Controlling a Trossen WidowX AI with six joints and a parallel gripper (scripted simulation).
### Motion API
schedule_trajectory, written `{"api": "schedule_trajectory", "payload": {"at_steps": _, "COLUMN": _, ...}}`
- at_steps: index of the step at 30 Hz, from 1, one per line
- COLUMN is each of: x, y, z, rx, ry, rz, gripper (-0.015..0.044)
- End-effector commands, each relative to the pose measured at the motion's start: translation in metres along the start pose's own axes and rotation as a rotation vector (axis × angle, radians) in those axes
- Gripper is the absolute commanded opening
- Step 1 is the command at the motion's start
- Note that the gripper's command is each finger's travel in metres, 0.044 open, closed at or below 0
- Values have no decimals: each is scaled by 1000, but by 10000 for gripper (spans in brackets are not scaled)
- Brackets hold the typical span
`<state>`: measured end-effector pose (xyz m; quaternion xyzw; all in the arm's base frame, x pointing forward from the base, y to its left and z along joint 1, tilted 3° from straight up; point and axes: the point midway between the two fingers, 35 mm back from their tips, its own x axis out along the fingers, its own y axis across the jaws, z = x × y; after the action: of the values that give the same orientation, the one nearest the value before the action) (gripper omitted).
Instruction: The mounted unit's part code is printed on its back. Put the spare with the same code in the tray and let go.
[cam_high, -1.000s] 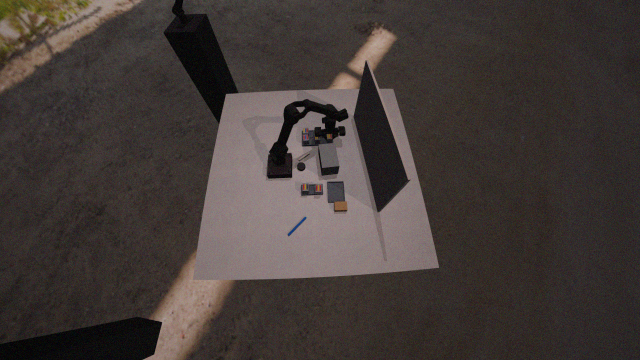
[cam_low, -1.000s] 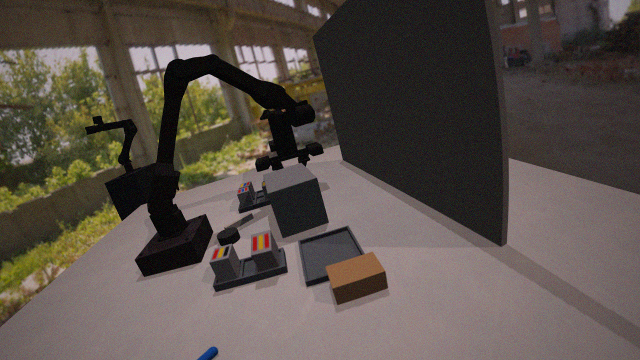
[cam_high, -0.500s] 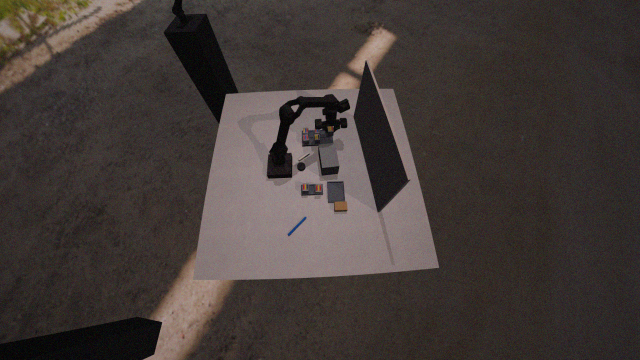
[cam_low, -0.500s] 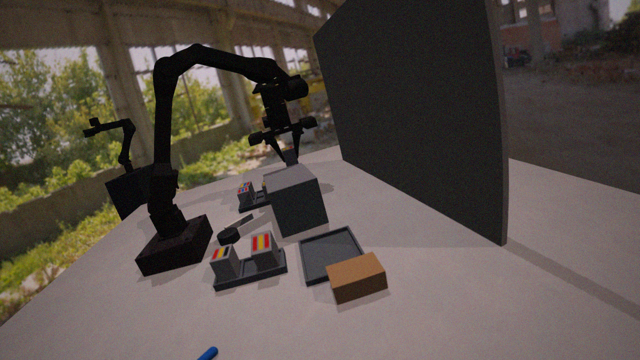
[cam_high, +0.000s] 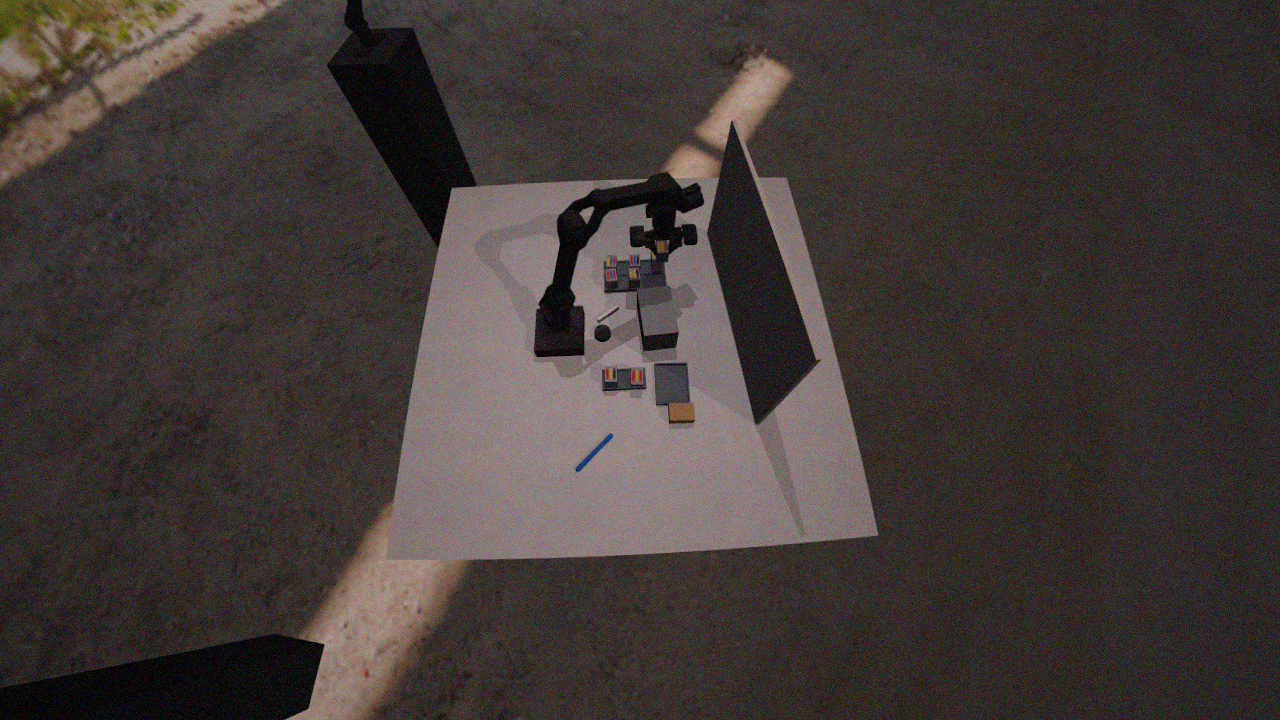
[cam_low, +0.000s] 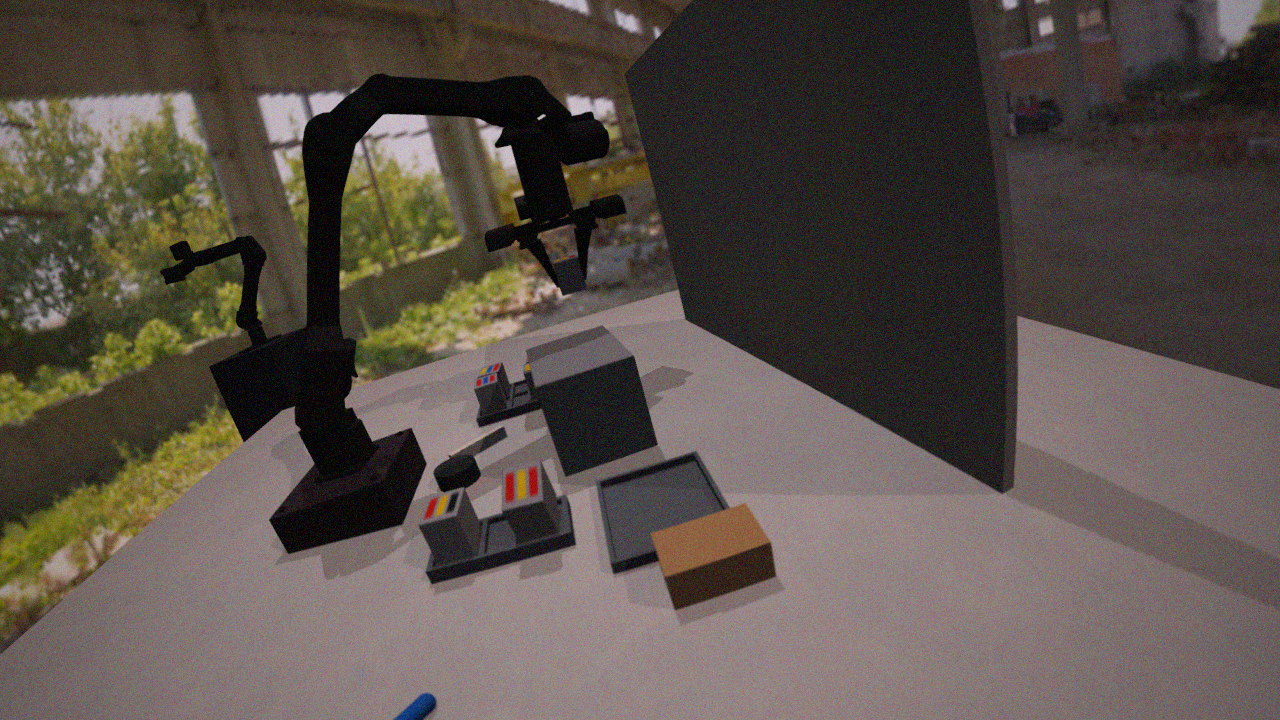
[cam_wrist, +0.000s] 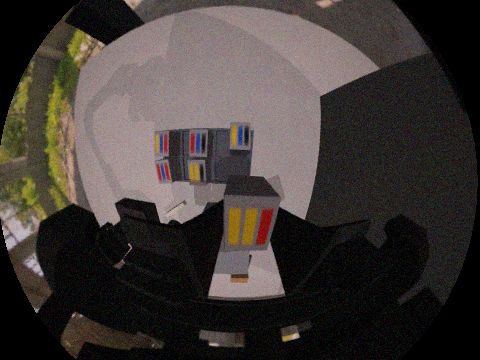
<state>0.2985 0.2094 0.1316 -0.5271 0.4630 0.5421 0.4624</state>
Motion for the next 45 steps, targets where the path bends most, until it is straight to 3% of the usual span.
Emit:
{"api": "schedule_trajectory", "payload": {"at_steps": 1, "x": -19, "y": 2, "z": -2, "rx": -2, "ry": -4, "rz": 3, "gripper": 0}}
{"api": "schedule_trajectory", "payload": {"at_steps": 8, "x": -20, "y": -6, "z": -16, "rx": -2, "ry": -3, "rz": 1, "gripper": 0}}
{"api": "schedule_trajectory", "payload": {"at_steps": 27, "x": -24, "y": -45, "z": -133, "rx": 9, "ry": 12, "rz": -14, "gripper": 0}}
{"api": "schedule_trajectory", "payload": {"at_steps": 45, "x": -26, "y": -44, "z": -252, "rx": 14, "ry": 30, "rz": -14, "gripper": 0}}
